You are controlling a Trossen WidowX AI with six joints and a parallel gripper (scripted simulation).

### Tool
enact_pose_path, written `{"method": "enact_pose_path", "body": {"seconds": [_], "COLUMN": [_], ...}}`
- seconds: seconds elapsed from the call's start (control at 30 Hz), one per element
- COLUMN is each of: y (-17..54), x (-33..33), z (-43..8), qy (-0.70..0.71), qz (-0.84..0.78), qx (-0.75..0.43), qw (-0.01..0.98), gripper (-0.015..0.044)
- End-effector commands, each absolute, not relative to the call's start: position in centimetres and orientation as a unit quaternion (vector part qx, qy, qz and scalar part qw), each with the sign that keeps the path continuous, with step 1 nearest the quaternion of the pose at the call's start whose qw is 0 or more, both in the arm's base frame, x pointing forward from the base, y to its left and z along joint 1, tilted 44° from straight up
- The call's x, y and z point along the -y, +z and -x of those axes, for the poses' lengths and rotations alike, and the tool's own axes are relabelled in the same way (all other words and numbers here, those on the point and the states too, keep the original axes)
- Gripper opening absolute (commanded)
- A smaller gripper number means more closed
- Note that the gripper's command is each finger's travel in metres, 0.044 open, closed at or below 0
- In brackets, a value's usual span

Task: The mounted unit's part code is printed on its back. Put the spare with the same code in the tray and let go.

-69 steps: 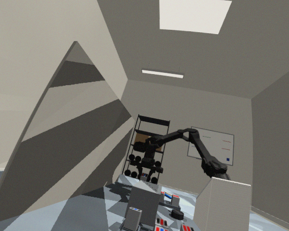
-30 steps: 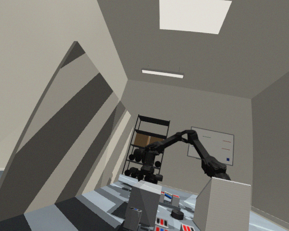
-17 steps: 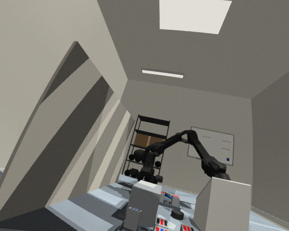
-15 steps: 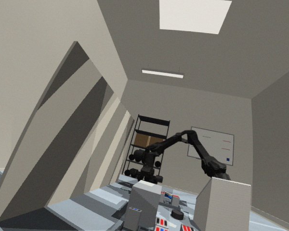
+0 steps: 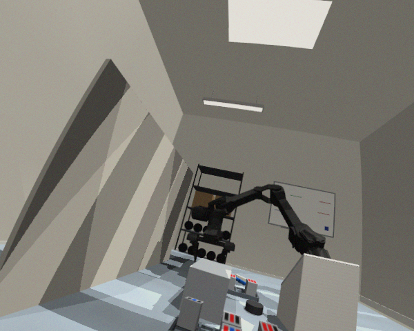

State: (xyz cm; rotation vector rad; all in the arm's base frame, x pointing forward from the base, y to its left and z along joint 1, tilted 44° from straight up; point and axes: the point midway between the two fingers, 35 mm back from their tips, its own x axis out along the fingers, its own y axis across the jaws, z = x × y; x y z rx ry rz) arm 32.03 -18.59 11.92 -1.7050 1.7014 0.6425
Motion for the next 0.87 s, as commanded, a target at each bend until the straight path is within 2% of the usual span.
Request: {"method": "enact_pose_path", "body": {"seconds": [0.0,0.83], "y": [16.96,16.79], "x": [14.18,14.26], "z": [-31.52,-31.66], "qy": [0.236,0.239], "qz": [0.655,0.656], "qx": [-0.642,-0.639], "qw": [0.321,0.321], "gripper": [0.0440,0.0440]}}
